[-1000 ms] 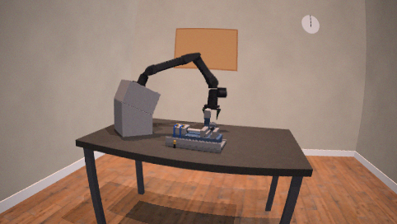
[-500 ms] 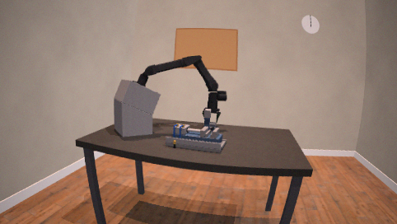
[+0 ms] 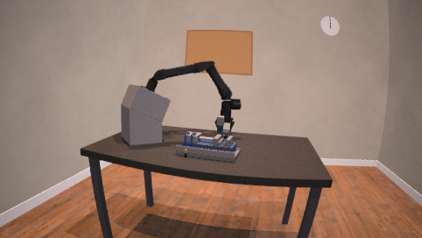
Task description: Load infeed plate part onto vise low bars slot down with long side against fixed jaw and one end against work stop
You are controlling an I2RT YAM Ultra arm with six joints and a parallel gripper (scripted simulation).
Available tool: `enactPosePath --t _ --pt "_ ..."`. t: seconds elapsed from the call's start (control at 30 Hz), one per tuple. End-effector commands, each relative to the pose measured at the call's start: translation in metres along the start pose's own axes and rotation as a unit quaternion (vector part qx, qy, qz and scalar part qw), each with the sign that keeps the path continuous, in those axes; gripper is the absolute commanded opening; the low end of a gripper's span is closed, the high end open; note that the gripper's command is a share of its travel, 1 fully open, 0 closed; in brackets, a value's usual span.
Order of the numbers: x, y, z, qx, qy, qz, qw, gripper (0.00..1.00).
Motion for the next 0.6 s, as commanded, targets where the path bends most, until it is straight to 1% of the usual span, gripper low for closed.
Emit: enactPosePath --t 0.0,0.4,0.5,0.53,0.57 --pt "0.0078 -0.0017 -0.0065 -0.013 -0.001 -0.009 1.0 0.81" --pt "0.008 0.0053 -0.0068 -0.013 -0.001 -0.009 1.0 0.81" --pt "0.0084 0.0049 -0.007 -0.014 -0.001 -0.01 1.0 0.81" --pt "0.0108 0.0 -0.0091 -0.018 -0.002 -0.013 1.0 0.81" --pt "0.01 0.0025 -0.0082 -0.016 -0.002 -0.012 1.0 0.81"
Point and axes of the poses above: the point where the finger pads meet when closed, its own y axis out along the fingers, its own z axis across the jaws, x = y × z, the point moved 8 cm from there along -y, back along the fingers, and after that the axes turned 5 degrees about y, right-handed, at the moved point
